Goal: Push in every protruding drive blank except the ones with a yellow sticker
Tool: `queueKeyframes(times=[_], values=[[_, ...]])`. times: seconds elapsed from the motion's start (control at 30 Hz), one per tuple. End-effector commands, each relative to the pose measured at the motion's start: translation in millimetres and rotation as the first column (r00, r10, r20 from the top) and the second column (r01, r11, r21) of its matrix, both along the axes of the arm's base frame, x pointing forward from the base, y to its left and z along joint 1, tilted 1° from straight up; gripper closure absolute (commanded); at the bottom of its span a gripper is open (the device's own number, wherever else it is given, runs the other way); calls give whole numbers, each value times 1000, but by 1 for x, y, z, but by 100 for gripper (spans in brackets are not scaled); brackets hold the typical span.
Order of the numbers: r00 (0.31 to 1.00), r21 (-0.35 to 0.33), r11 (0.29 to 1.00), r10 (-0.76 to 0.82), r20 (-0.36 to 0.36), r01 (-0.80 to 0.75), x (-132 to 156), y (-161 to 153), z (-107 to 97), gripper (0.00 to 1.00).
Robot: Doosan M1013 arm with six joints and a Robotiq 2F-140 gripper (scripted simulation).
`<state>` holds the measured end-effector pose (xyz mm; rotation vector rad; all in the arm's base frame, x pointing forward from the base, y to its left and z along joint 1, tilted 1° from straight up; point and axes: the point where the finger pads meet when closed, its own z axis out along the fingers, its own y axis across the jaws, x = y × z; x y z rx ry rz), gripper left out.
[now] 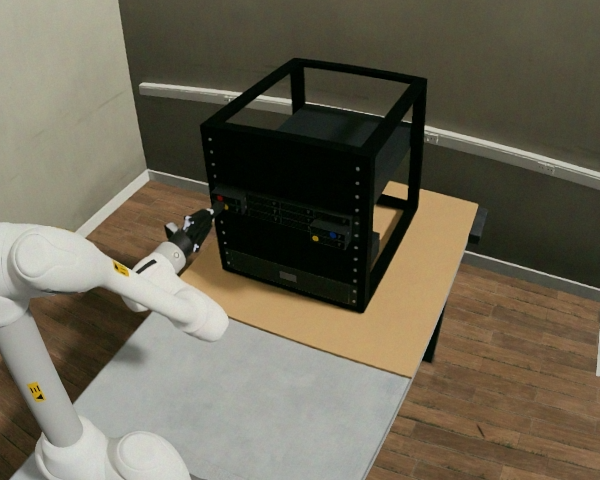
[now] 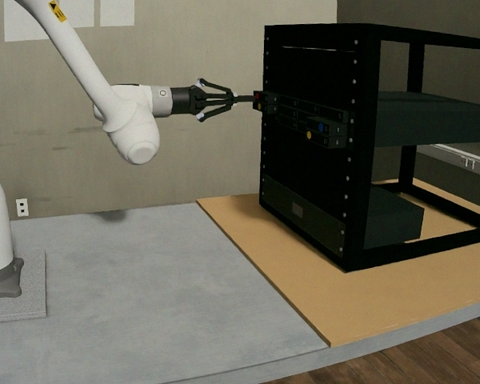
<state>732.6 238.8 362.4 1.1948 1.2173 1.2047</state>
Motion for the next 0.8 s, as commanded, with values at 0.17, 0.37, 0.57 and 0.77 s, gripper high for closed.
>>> queueKeyframes(times=[0.17, 0.37, 0.57, 0.77], values=[[1000, 0, 1000, 0, 1, 0, -1, -9, 0, 90], [1000, 0, 1000, 0, 1, 0, -2, -25, -1, 90], [1000, 0, 1000, 0, 1, 0, -3, -40, -2, 90], [1000, 0, 1000, 0, 1, 0, -5, -67, -3, 90]])
